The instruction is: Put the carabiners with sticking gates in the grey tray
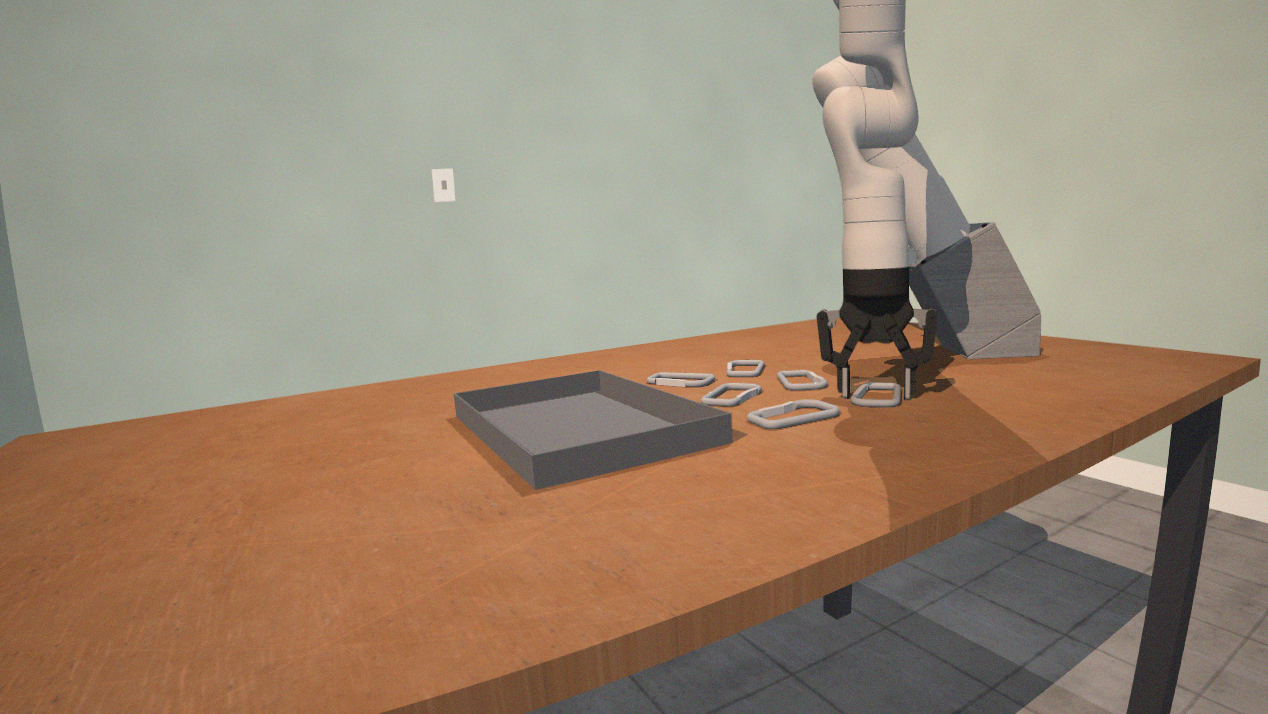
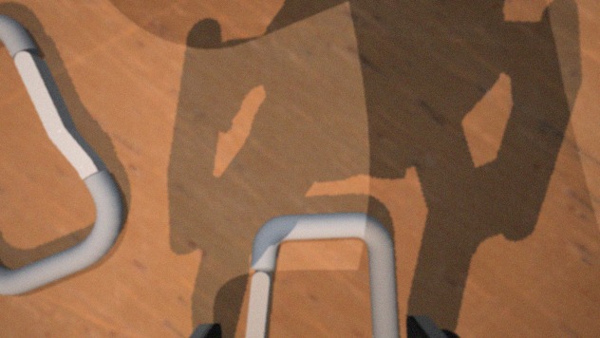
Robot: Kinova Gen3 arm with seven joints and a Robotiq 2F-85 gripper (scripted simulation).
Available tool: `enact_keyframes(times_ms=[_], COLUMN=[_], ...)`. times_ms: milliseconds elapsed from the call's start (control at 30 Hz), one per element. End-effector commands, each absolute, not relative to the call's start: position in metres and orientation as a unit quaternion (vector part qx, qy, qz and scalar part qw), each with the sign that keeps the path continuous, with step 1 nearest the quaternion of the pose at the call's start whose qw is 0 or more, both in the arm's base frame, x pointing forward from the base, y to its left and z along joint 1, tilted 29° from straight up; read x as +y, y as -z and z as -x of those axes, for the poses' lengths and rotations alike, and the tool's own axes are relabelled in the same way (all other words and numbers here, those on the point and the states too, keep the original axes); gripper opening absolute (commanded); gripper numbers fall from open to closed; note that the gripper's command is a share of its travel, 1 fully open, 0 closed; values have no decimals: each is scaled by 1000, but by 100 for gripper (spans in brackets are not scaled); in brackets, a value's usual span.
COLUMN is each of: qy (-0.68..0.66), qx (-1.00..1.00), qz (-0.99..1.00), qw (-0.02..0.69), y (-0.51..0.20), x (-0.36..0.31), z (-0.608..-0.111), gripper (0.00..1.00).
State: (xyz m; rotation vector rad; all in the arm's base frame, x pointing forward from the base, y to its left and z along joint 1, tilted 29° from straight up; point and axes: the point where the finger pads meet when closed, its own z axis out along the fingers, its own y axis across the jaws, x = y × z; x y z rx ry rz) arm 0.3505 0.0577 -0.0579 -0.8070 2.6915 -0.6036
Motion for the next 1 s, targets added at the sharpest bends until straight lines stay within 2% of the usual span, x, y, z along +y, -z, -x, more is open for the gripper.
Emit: enact_keyframes(times_ms=[0,333,367,900,967], qy=[208,208,208,208,208], qx=[928,928,928,928,928], qz=[278,278,278,278,278], qw=[134,134,134,134,134], y=[58,58,58,58,57], x=[58,58,58,58,58], z=[-351,-351,-351,-351,-350], gripper=[75,75,71,71,67])
